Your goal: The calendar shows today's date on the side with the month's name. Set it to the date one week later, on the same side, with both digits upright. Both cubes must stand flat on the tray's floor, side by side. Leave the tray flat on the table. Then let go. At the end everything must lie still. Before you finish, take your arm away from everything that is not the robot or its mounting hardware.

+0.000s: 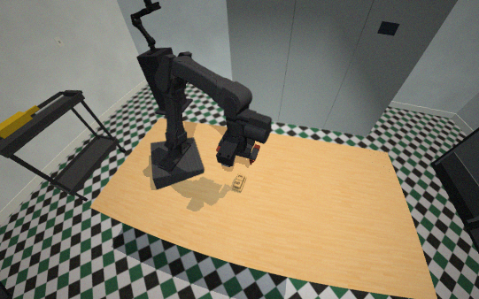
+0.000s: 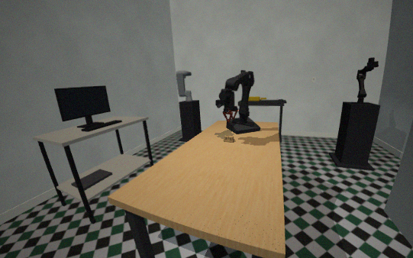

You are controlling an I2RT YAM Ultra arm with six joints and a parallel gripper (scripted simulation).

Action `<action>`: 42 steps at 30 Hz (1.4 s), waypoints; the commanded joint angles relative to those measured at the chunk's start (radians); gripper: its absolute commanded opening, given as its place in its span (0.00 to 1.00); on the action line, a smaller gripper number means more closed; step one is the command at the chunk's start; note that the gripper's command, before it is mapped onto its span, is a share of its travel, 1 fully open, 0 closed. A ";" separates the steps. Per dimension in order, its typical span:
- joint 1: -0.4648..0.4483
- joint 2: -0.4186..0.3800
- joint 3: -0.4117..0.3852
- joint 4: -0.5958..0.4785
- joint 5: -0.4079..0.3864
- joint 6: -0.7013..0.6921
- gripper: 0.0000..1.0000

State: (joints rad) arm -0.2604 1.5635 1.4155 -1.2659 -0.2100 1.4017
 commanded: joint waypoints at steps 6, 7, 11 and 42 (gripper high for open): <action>-0.002 -0.004 0.003 0.004 0.001 -0.062 1.00; -0.002 -0.004 0.001 0.005 0.001 -0.084 1.00; 0.000 -0.002 -0.006 0.015 0.001 -0.214 1.00; 0.013 0.009 -0.067 0.089 0.003 -1.238 1.00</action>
State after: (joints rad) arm -0.2470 1.5791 1.3441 -1.1870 -0.2092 0.2863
